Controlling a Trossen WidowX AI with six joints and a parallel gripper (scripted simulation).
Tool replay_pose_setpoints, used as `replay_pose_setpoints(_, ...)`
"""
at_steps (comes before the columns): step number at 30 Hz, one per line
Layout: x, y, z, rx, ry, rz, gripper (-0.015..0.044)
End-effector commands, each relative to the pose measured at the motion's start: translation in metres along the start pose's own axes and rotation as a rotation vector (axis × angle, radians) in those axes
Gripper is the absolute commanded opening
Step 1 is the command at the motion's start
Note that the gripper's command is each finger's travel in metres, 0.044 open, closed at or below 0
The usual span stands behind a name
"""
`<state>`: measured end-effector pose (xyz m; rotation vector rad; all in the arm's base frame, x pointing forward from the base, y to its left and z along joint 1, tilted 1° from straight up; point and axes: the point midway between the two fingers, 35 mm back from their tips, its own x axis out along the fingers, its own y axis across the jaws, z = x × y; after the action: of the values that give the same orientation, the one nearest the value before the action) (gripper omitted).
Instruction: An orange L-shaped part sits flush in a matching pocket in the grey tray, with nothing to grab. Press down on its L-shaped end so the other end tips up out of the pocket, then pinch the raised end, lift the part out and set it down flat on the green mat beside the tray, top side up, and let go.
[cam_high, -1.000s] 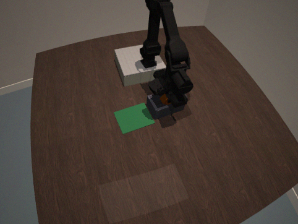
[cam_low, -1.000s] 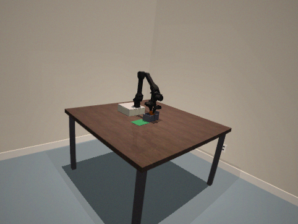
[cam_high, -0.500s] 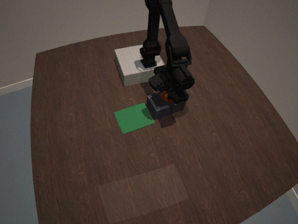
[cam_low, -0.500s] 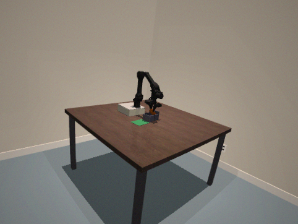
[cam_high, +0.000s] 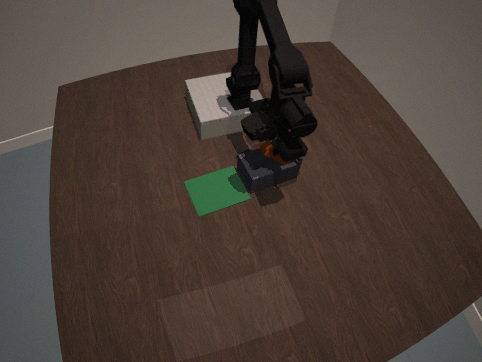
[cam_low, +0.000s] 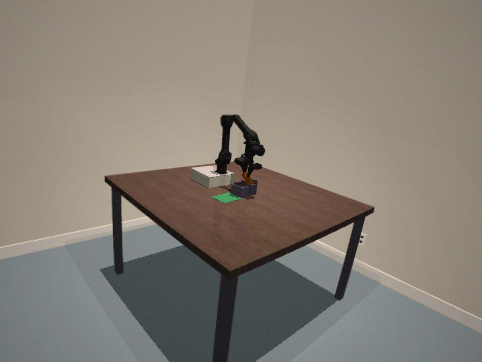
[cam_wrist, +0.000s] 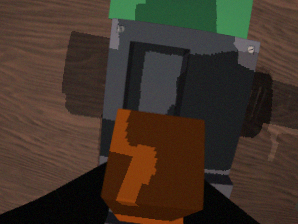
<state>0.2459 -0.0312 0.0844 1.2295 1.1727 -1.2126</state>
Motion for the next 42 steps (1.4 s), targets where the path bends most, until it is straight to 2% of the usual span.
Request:
replay_pose_setpoints(1, -0.009, 0.002, -0.001, 0.003, 0.006, 0.011, 0.0)
replay_pose_setpoints(20, -0.038, 0.002, -0.001, 0.003, 0.006, 0.011, 0.0)
replay_pose_setpoints(27, -0.038, 0.001, 0.001, 0.003, 0.006, 0.011, 0.0)
replay_pose_setpoints(42, -0.034, -0.004, 0.053, 0.003, 0.001, 0.01, 0.0)
